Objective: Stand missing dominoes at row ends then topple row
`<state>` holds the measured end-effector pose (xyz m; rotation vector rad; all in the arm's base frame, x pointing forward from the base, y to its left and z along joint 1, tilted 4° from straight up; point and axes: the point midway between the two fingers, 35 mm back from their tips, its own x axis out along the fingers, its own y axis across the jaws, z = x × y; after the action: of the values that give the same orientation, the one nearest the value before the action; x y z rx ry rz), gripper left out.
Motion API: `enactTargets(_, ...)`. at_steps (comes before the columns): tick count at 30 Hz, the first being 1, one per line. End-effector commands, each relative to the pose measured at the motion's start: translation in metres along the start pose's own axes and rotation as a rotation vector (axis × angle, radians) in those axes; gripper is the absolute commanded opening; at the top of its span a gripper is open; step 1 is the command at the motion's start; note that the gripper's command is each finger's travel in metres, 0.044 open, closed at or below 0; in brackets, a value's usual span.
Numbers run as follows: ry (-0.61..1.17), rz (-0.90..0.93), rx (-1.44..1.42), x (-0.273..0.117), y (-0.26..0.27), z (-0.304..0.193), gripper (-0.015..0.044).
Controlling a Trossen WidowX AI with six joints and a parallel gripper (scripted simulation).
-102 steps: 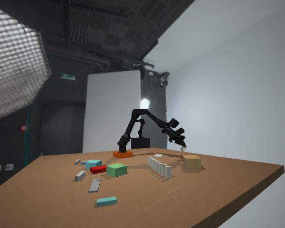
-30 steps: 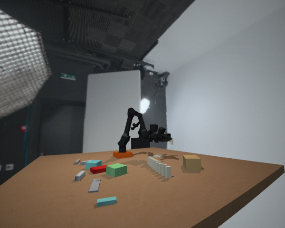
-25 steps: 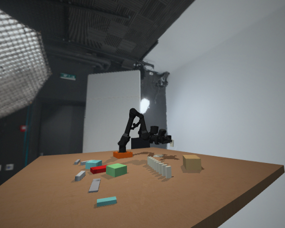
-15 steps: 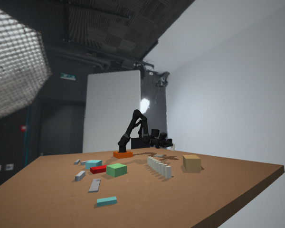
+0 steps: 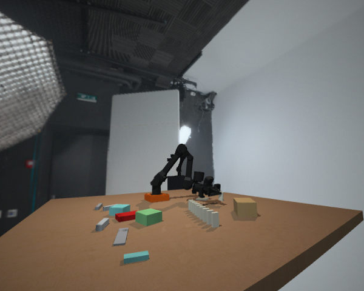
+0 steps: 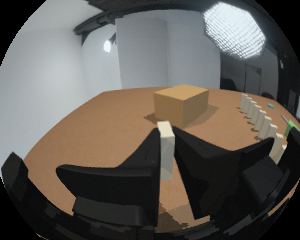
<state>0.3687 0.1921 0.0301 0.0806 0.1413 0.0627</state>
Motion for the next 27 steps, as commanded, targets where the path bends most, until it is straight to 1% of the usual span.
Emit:
enactTargets(1,0.004,-0.006,0.006,0.0010,-0.0020,-0.0132,0.0030)
enactTargets(4,0.006,-0.007,0.008,0.0010,-0.0032,-0.0203,0.0030)
enactTargets(15,0.007,-0.007,0.008,0.0010,-0.0033,-0.0208,0.0030)
enactTargets(27,0.007,-0.007,0.008,0.0010,-0.0033,-0.0208,0.0345)
